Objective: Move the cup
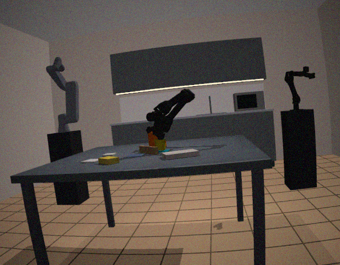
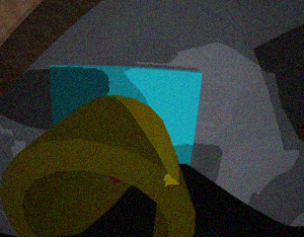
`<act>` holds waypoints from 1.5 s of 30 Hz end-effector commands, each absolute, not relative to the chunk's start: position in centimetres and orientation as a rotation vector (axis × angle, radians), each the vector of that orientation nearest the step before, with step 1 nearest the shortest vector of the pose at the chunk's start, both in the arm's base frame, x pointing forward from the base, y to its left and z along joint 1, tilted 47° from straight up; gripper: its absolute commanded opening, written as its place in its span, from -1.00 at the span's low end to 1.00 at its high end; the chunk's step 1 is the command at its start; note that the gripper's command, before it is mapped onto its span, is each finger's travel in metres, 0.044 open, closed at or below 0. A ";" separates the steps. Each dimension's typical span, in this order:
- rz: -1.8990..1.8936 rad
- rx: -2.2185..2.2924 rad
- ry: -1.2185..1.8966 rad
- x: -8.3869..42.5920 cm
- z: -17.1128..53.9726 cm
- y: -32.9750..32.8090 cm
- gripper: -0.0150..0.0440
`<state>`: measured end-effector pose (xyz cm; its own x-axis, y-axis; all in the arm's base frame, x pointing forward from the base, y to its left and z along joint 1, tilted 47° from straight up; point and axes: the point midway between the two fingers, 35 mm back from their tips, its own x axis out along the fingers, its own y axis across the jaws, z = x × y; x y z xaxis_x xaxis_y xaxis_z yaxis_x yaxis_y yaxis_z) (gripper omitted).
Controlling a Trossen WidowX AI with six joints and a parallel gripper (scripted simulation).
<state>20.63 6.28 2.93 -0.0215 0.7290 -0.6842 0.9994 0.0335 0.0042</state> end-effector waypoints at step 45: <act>-0.693 1.748 1.808 20.8 5.6 3.1 0.01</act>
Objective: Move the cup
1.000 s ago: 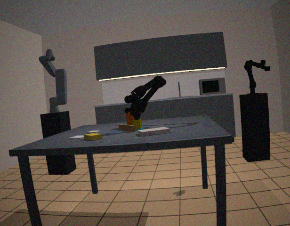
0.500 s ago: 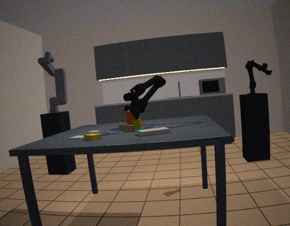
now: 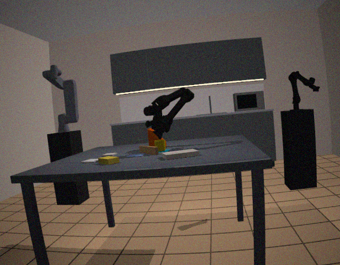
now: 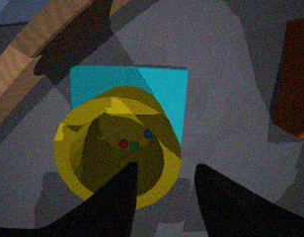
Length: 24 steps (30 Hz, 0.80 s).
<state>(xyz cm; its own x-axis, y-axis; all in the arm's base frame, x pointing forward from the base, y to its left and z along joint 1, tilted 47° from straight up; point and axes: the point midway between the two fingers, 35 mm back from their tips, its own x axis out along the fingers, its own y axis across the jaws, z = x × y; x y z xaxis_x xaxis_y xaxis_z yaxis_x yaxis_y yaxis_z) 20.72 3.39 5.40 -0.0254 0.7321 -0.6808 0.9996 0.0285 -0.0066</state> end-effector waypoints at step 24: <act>-0.698 1.753 1.809 20.9 7.2 1.3 1.00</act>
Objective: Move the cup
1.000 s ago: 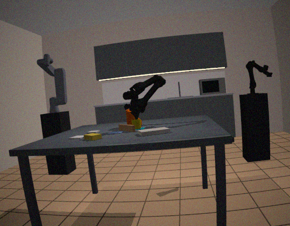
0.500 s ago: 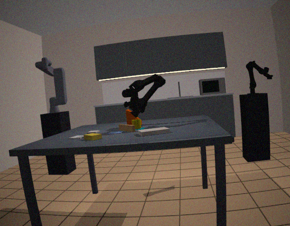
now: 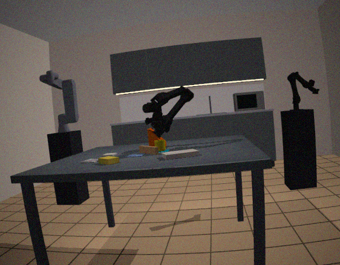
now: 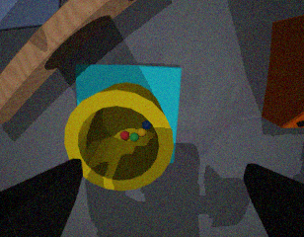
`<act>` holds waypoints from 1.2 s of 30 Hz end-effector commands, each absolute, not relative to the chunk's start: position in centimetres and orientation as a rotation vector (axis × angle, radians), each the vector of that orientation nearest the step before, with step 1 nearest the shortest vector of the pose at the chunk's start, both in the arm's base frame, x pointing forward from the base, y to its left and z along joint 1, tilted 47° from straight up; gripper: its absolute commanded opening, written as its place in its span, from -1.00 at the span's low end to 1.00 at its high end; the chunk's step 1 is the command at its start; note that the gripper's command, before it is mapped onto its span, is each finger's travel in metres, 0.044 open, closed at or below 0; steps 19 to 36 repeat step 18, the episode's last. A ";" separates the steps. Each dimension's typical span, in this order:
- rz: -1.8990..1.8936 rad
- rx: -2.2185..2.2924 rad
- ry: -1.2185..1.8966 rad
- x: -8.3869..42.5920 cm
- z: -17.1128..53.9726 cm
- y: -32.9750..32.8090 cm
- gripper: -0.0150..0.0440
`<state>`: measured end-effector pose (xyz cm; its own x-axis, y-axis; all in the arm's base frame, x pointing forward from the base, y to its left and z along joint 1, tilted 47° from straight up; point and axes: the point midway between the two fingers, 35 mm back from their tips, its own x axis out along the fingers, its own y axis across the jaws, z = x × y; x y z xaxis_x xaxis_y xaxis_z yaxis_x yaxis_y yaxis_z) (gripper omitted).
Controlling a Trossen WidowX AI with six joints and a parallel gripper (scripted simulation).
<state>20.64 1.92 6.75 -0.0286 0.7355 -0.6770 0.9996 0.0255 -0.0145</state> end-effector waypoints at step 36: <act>-0.697 1.758 1.807 21.0 10.1 -1.8 1.00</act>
